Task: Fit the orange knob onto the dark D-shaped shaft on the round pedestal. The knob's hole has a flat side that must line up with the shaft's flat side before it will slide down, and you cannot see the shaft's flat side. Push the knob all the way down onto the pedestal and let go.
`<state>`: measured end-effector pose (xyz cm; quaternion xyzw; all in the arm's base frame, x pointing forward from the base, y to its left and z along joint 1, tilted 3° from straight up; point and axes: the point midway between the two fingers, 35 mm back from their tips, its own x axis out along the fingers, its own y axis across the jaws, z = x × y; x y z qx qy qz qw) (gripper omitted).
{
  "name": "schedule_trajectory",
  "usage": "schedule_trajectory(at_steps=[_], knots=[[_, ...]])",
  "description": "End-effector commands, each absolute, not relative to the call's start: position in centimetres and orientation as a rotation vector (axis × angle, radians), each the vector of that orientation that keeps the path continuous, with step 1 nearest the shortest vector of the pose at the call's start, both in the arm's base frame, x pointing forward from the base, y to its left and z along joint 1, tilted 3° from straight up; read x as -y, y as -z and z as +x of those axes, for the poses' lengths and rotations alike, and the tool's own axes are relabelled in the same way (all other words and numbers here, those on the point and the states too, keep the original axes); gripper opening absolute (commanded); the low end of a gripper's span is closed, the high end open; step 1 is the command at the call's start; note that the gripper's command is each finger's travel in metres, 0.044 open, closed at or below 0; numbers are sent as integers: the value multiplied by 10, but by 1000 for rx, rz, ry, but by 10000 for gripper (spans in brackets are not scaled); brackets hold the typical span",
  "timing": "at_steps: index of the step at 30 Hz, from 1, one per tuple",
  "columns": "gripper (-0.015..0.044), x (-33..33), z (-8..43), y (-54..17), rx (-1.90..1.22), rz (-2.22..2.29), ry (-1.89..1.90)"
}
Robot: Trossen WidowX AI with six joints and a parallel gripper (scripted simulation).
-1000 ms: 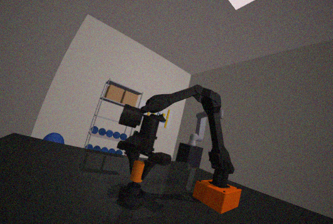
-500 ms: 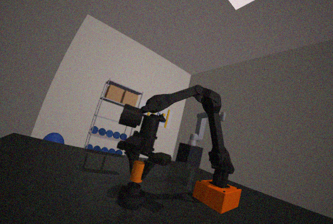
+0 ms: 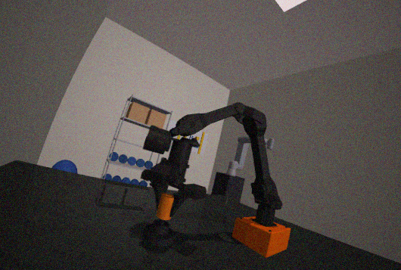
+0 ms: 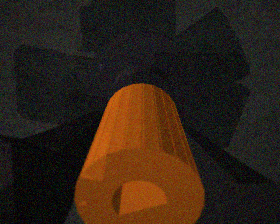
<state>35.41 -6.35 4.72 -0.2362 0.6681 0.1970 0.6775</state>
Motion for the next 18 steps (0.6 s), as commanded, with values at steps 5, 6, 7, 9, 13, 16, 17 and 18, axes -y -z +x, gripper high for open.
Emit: schedule_trajectory(at_steps=[5, 6, 7, 9, 13, 16, 17, 18], knots=[[0, 65, 354, -52, -1496, -552, -460], [0, 65, 354, -52, -1491, -575, -482], [0, 65, 354, -52, -1486, -600, -506], [0, 64, 355, -52, -1470, -664, -570], [0, 63, 355, -51, -1462, -696, -602], [0, 62, 355, -49, -1462, -696, -602], [0, 63, 355, -49, -1462, -696, -602], [0, 63, 355, -49, -1462, -696, -602]])
